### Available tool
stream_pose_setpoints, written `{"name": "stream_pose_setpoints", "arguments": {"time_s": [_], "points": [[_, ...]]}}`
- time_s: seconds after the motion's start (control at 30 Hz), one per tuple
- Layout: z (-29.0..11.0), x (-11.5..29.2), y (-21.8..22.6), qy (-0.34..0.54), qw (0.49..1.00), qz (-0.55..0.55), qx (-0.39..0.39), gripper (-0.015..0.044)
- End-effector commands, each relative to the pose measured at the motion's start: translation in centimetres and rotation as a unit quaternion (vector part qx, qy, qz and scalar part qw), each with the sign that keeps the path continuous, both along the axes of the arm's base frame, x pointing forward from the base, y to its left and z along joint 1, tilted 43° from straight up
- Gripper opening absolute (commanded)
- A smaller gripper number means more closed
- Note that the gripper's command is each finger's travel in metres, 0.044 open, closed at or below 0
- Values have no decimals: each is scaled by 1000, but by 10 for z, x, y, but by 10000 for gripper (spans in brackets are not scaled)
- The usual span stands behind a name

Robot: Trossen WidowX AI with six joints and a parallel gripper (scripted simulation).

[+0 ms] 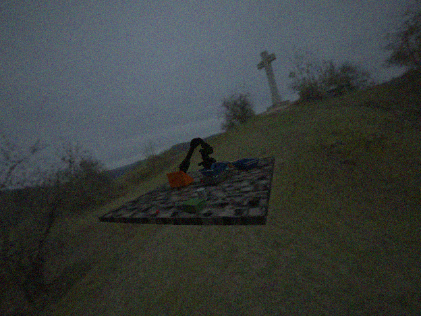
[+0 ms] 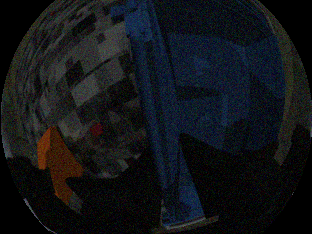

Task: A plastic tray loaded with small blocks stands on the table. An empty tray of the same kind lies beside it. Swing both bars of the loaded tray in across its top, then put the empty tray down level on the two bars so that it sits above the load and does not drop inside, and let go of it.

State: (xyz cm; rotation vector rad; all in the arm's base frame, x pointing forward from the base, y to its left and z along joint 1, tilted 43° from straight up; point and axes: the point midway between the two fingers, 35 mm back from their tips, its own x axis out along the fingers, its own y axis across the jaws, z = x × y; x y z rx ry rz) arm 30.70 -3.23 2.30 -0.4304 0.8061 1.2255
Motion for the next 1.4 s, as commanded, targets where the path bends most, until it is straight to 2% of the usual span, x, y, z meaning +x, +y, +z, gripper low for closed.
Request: {"name": "stream_pose_setpoints", "arguments": {"time_s": [0.0,0.83,1.1,1.37], "points": [[-2,-4,7,10,1000,6,5,73],[-2,-4,7,10,1000,6,5,440],[0,-3,5,8,1000,9,3,440],[29,-3,-25,10,1000,7,1,440]]}}
